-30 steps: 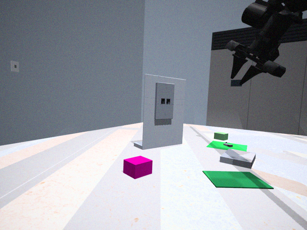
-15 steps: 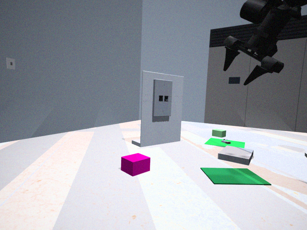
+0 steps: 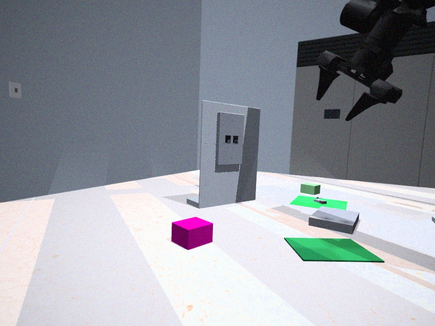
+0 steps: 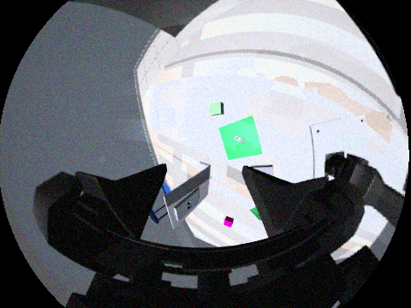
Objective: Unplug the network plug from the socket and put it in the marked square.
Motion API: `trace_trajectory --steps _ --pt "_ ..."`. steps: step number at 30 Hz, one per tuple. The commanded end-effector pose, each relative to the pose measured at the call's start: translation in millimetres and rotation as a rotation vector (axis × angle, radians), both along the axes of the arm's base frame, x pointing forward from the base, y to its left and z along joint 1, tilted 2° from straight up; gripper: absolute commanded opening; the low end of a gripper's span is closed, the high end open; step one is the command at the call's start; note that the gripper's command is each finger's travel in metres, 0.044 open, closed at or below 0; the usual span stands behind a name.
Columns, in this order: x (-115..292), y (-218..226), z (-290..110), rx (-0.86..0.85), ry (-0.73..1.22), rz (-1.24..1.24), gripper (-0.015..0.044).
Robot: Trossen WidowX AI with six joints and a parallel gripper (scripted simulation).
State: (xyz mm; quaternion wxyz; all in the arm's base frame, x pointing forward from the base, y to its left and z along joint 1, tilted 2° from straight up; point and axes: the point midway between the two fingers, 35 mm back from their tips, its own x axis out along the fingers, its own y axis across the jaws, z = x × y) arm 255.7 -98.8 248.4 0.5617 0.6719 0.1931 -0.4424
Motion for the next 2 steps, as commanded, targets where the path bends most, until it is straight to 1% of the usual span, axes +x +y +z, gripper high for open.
trace_trajectory --steps 1,2 --pt "-0.5 -0.6 -0.1 -0.001 0.003 -0.007 0.0440" --pt "-0.5 -0.6 -0.1 -0.001 0.003 -0.007 0.0440"
